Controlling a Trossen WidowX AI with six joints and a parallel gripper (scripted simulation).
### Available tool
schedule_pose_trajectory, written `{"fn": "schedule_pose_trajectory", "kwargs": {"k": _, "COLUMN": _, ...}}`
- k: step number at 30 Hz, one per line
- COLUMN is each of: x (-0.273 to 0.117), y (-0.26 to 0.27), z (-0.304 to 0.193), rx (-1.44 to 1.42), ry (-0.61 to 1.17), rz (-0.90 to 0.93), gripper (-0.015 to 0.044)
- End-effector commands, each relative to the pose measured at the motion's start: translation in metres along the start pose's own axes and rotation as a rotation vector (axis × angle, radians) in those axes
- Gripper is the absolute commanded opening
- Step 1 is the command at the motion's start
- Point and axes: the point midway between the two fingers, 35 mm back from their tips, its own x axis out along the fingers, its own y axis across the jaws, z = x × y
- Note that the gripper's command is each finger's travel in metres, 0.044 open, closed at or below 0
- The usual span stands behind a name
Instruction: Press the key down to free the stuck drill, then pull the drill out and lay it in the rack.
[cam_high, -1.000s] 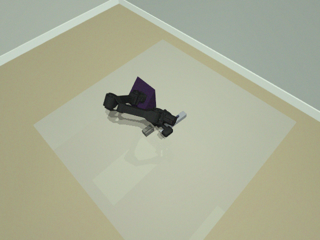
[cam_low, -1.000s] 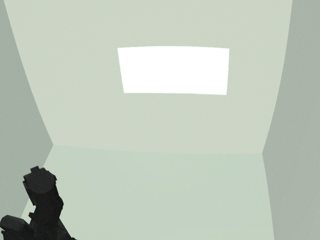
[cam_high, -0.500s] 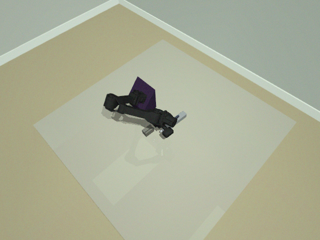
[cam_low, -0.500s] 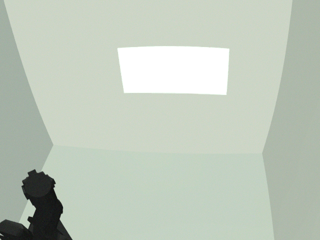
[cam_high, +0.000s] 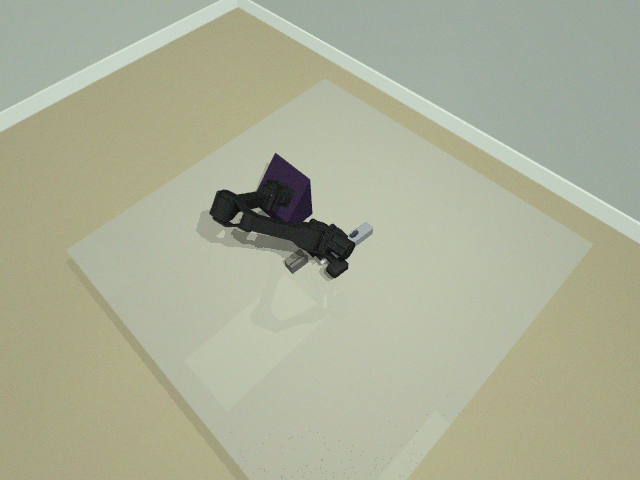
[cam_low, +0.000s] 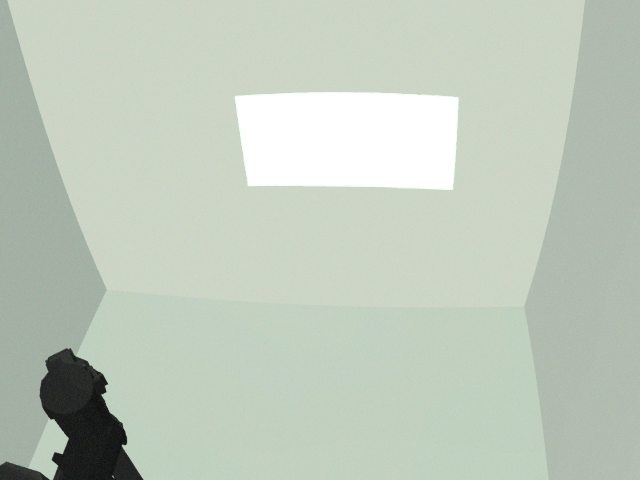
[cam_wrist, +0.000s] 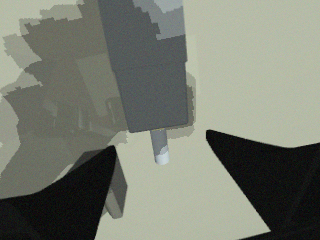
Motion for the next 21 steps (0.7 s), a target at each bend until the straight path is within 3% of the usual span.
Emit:
{"fn": "schedule_pose_trajectory", "kwargs": {"k": 1, "x": 0.0069, "y": 0.0015, "z": 0.0012, "rx": -0.006, "ry": 0.005, "rz": 0.004, "gripper": 0.044}}
{"fn": "schedule_pose_trajectory", "kwargs": {"k": 9, "x": 0.0167, "y": 0.0026, "z": 0.0033, "rx": -0.006, "ry": 0.006, "rz": 0.004, "gripper": 0.044}}
{"fn": "schedule_pose_trajectory", "kwargs": {"k": 21, "x": 0.0133, "y": 0.0014, "z": 0.0029, "rx": 0.0, "ry": 0.002, "rz": 0.001, "gripper": 0.0125}}
